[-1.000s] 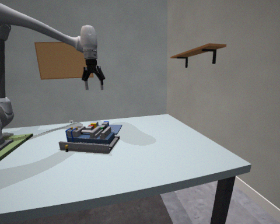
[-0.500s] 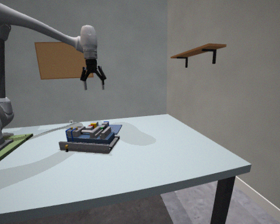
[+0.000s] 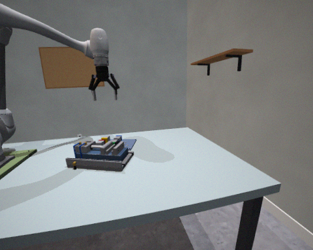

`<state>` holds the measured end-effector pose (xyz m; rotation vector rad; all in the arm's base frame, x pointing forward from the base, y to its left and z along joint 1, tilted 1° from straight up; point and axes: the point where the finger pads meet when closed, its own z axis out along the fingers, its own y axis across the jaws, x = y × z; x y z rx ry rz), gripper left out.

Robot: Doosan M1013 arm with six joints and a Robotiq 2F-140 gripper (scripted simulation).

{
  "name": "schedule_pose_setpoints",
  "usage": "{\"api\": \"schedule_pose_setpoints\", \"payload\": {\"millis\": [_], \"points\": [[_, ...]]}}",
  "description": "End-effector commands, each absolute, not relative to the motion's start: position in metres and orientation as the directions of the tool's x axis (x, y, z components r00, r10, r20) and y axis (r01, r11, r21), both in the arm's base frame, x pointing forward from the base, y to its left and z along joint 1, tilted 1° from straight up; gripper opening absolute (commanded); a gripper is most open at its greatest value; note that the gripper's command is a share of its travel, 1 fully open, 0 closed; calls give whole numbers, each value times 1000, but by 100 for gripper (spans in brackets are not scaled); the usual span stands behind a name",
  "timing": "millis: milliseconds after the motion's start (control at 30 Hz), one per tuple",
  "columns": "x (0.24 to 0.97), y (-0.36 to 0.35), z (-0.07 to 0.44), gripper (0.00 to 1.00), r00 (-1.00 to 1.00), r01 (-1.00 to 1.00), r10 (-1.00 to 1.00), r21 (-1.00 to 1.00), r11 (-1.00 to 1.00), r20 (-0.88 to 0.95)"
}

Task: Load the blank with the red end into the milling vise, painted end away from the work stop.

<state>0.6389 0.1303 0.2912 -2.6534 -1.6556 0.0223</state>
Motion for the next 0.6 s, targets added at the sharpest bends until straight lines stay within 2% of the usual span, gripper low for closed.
{"api": "schedule_pose_setpoints", "payload": {"millis": [0,100,133,567], "points": [[639,130,291,100,393,919,920,-21,-393,-2],[639,130,291,100,382,924,924,-21,-382,-2],[639,130,291,47,399,917,917,-20,-399,-3],[639,130,291,47,399,917,917,-20,-399,-3]]}}
